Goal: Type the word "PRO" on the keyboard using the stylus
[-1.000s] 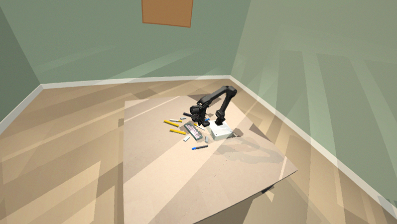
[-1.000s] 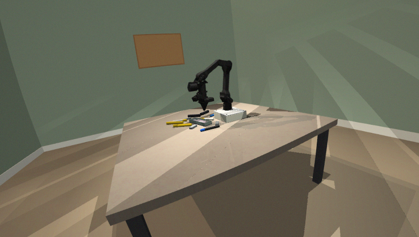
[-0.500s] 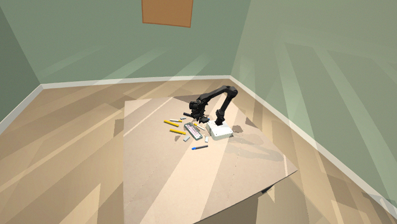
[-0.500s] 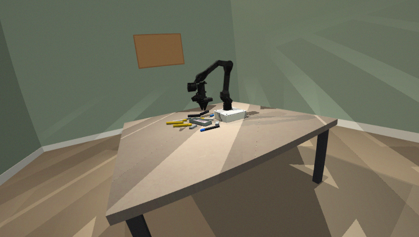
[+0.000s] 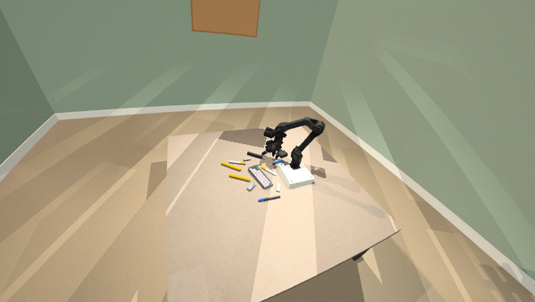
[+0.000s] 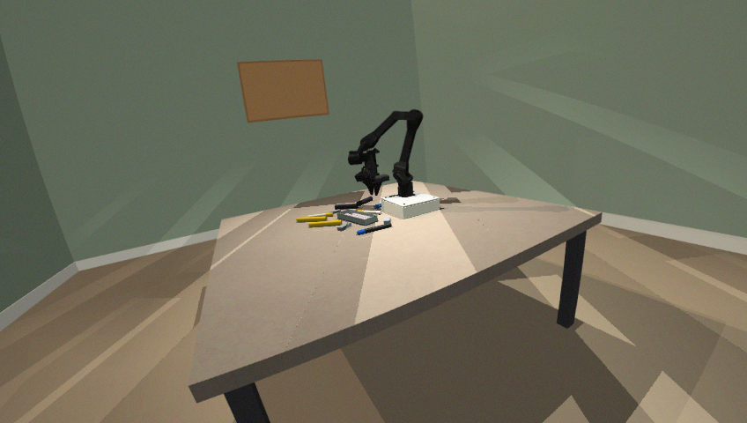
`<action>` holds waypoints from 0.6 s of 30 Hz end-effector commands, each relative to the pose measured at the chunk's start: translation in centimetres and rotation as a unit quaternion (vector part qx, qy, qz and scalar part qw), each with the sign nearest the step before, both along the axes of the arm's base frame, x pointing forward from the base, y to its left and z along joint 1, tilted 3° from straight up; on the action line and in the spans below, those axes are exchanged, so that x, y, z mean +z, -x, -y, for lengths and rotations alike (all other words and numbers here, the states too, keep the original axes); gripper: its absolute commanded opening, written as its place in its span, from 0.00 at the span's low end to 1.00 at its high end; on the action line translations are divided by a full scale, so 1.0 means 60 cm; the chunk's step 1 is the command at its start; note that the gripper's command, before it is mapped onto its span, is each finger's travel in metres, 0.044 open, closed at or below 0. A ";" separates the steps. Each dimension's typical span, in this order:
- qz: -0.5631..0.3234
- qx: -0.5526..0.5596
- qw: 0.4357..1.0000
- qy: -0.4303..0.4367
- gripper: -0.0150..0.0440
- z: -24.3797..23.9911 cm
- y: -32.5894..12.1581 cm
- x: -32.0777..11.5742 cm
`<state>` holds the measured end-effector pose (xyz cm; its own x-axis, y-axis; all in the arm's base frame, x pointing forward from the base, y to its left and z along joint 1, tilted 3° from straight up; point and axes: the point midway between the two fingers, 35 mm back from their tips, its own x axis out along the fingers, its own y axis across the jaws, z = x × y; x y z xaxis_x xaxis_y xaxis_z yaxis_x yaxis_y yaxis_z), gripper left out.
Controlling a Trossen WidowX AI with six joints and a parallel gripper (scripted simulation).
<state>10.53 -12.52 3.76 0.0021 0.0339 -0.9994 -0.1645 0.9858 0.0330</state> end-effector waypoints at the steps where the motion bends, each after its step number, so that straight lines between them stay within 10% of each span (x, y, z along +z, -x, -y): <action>1: -0.001 0.005 1.000 0.000 0.51 0.000 0.013 -0.005; 18: -0.001 0.005 1.000 0.000 0.51 0.000 0.014 -0.020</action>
